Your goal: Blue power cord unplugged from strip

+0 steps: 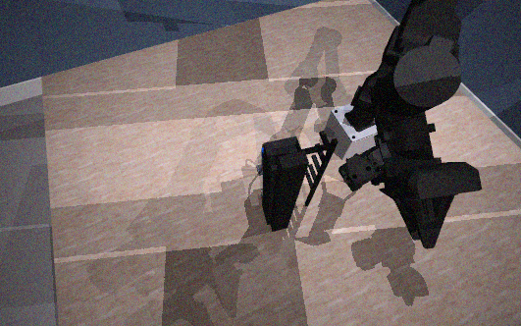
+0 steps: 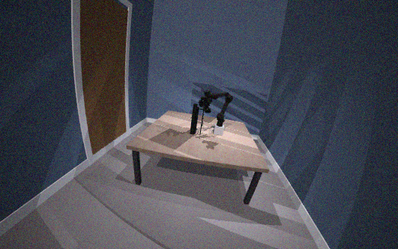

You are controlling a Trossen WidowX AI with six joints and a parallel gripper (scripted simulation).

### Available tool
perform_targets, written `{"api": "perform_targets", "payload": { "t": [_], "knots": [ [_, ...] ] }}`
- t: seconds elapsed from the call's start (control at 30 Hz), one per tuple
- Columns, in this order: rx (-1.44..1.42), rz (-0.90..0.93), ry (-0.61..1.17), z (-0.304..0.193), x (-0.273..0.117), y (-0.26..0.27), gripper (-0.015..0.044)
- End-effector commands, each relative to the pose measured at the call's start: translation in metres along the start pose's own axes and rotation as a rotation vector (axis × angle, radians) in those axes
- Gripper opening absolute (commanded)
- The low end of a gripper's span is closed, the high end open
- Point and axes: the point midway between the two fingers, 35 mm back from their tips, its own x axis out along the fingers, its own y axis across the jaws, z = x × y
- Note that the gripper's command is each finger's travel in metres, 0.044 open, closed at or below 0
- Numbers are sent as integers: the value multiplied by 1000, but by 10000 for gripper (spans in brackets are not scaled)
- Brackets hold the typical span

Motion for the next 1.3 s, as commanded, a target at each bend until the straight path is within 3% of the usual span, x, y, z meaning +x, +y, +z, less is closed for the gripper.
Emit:
{"api": "perform_targets", "payload": {
  "t": [0.0,0.4,0.7,0.83,0.97,1.17,1.27],
  "knots": [
    [-6,1,-63,15,-9,10,160],
    [11,-3,-247,58,-43,28,160],
    [108,50,-487,117,-96,39,160],
    [38,25,-518,121,-103,35,160],
    [82,35,-671,153,-140,32,160],
    [340,-119,-866,200,-176,-34,160],
    [508,-241,-886,212,-173,-75,160]
  ]
}}
